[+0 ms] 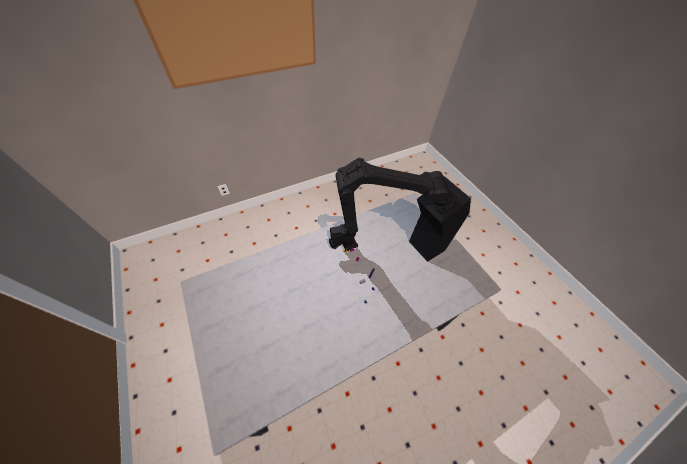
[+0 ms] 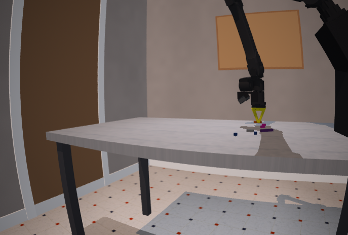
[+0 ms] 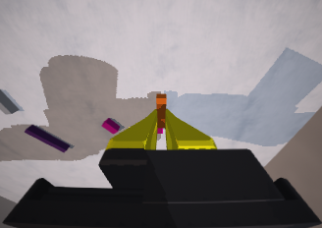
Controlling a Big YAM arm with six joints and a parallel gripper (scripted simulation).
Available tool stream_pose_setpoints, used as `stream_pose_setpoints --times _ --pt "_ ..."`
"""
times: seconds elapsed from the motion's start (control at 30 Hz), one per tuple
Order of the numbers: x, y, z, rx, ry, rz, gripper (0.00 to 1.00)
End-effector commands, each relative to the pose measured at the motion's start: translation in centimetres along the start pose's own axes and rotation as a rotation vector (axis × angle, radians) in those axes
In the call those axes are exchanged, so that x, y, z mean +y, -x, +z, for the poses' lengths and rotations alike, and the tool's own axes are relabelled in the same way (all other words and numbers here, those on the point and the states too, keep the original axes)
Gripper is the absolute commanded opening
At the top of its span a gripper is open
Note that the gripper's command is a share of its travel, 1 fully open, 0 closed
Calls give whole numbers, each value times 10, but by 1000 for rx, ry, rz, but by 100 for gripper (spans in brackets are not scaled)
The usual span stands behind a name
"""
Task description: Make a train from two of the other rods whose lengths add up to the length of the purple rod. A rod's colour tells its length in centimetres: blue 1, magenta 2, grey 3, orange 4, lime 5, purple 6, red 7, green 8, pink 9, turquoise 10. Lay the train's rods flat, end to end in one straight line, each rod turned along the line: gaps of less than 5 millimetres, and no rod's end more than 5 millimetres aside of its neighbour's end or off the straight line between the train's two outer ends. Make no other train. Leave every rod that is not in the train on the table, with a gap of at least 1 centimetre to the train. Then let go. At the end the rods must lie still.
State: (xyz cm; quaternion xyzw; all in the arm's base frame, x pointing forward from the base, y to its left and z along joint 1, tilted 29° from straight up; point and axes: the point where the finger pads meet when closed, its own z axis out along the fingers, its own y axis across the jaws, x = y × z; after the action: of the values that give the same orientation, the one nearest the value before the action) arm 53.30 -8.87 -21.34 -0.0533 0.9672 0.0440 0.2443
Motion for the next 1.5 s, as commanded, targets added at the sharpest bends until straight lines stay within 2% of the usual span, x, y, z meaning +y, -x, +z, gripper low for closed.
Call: stream_pose_setpoints --times 0.0,1.47 --pt "2 4 1 -12 -3 5 4" --pt "6 11 -3 -22 -5 -4 4"
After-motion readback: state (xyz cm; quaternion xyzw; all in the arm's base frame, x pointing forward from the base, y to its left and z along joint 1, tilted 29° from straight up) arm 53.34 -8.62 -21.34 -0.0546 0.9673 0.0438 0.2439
